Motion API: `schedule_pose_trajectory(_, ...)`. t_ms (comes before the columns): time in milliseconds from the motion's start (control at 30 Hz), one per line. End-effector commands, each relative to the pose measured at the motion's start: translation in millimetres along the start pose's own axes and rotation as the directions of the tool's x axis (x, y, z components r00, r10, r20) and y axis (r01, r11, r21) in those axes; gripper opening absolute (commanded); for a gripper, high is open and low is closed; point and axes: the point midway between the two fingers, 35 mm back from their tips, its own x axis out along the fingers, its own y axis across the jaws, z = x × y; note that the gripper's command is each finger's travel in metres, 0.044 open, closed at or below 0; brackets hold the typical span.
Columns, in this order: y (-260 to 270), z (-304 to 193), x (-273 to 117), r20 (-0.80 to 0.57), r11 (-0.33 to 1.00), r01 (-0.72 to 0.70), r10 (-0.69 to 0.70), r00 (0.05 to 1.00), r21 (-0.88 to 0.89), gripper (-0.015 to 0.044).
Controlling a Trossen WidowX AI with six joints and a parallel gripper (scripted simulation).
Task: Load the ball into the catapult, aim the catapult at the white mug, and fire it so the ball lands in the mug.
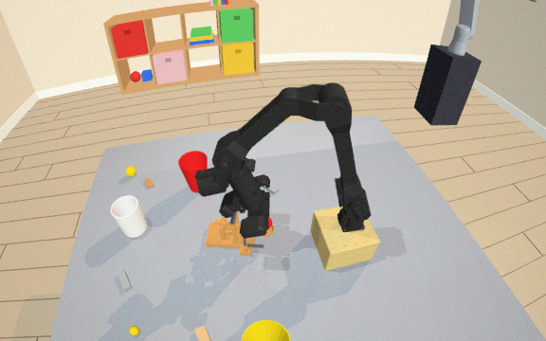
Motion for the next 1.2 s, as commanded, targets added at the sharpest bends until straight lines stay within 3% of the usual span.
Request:
schedule_pose_trajectory(0,0,0,-1,0.001,1.0,0.0,0.0,1.0,0.0,0.0105)
schedule_pose_trajectory(233,0,-2,-11,0.001,1.0,0.0,0.0,1.0,0.0,0.0289)
schedule_pose_trajectory(433,0,-33,-100,-0.004,1.0,-0.002,0.002,1.0,0.003,0.044)
schedule_pose_trajectory(533,0,-39,-109,-0.004,1.0,-0.002,0.002,1.0,0.003,0.044)
schedule_pose_trajectory(567,0,-24,-86,-0.004,1.0,-0.001,0.001,1.0,0.002,0.044)
schedule_pose_trajectory(600,0,-20,-88,0.012,1.0,-0.001,0.001,1.0,0.002,0.044)
schedule_pose_trajectory(900,-3,55,-127,0.292,1.0,-0.006,0.012,0.956,-0.02,0.044)
schedule_pose_trajectory(1167,-7,123,-176,0.533,0.998,0.001,0.035,0.845,-0.067,0.044)
